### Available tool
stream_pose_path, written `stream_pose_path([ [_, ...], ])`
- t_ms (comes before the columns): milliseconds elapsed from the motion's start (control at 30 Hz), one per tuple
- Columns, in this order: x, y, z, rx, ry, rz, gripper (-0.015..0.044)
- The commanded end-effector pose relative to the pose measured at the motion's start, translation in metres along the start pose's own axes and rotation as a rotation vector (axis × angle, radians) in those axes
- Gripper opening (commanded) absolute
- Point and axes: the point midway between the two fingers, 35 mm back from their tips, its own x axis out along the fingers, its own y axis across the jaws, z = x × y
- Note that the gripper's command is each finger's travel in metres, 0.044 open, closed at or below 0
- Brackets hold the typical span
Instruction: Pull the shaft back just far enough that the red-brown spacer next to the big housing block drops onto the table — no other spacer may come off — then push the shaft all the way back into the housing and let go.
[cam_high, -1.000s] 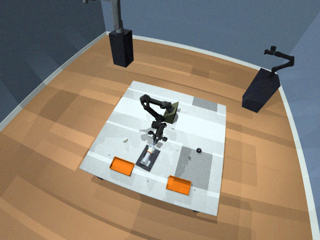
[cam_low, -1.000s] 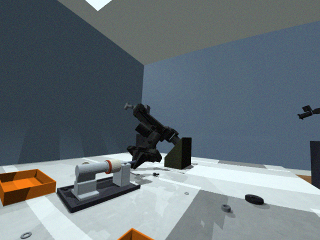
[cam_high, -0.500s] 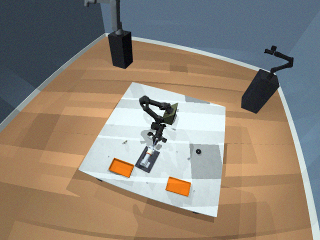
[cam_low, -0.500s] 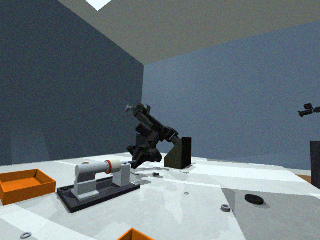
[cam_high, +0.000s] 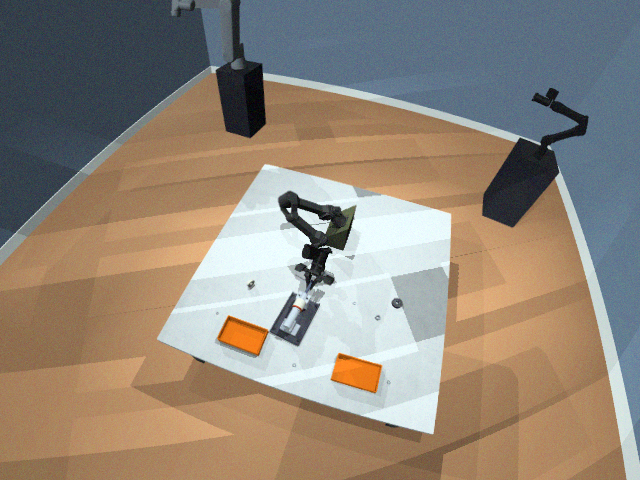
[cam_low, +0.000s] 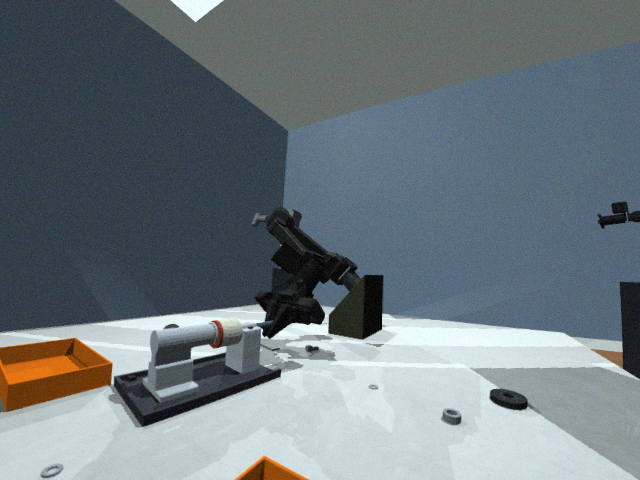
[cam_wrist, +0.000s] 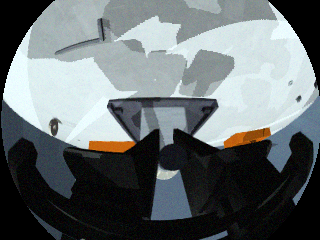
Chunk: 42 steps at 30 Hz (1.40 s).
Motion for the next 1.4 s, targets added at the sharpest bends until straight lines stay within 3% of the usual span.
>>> stream_pose_path([
  [0,-0.0011,-0.0004,0.0014,0.002,-0.001,-0.002,0.0],
  [1367,-0.0044,-0.0005,0.0048,0.001,-0.001,-0.002,0.0],
])
